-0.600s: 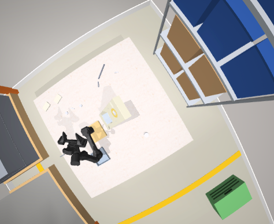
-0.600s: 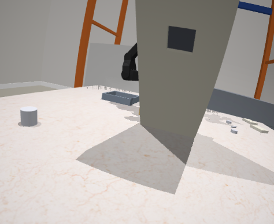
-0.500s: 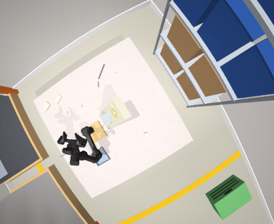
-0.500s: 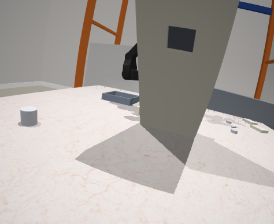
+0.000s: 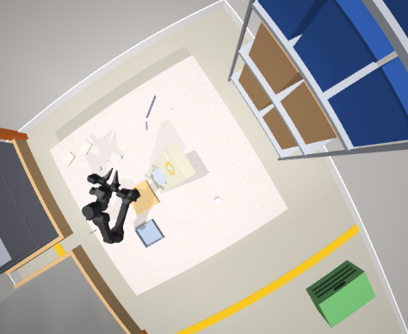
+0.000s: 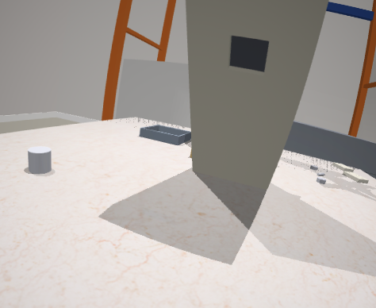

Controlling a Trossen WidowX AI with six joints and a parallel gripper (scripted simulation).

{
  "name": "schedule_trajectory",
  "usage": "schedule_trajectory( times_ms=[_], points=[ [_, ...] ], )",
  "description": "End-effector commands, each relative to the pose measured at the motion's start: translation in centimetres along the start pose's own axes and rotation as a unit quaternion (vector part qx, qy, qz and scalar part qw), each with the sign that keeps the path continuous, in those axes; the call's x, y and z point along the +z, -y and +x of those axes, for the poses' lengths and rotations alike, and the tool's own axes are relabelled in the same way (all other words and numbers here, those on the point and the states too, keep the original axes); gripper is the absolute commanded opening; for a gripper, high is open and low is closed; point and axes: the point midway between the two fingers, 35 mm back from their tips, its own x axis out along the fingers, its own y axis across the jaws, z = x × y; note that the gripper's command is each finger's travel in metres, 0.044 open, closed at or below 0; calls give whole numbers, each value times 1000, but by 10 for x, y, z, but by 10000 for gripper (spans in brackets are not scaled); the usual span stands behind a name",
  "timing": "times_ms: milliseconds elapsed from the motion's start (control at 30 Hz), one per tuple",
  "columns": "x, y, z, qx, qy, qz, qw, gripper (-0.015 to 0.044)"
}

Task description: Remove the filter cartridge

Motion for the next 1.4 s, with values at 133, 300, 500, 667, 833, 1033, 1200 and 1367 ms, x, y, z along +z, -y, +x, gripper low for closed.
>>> schedule_trajectory(
  times_ms=[133, 300, 500, 667, 833, 1033, 1200, 1367],
  points=[
    [-44, 51, 45, -146, -117, 76, 980, 88],
    [-78, 102, 57, -250, -185, 149, 939, 88],
    [-112, 161, 48, -360, -234, 251, 868, 88],
    [-113, 163, 48, -363, -235, 255, 865, 88],
    [-113, 163, 48, -363, -235, 254, 865, 88],
    [-117, 167, 53, -363, -234, 254, 865, 88],
    [-122, 172, 59, -363, -234, 254, 865, 88],
    [-126, 176, 64, -363, -234, 254, 866, 88]
  ],
)
